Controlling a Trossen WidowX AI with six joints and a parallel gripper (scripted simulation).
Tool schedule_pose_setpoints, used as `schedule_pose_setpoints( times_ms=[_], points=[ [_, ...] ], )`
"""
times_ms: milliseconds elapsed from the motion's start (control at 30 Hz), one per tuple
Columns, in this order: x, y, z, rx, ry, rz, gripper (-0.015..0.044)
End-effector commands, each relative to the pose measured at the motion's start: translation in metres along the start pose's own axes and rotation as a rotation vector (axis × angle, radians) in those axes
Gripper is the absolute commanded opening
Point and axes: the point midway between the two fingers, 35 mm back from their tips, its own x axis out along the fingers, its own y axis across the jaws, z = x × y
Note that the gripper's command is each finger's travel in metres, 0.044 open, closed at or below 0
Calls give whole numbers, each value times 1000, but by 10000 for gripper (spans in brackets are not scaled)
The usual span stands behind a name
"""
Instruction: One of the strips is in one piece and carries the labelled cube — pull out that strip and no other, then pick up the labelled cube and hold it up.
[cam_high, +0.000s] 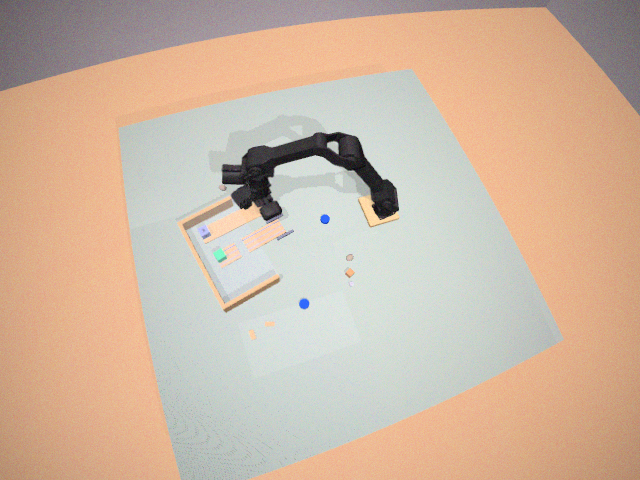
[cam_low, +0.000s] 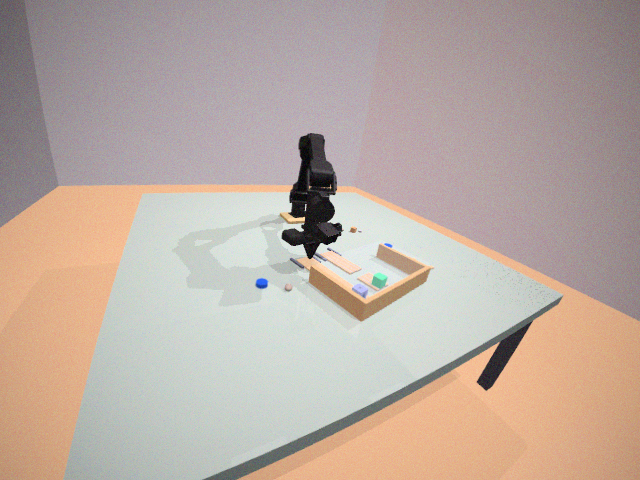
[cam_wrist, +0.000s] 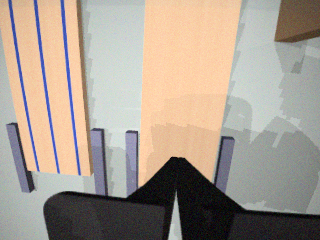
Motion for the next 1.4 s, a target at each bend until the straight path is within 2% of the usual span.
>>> schedule_pose_setpoints(
  times_ms=[0, 1367],
  points=[
    [9, 0, -2, -4, 8, 1, 0],
    [15, -1, -3, -4, 8, 1, 0]
  ],
)
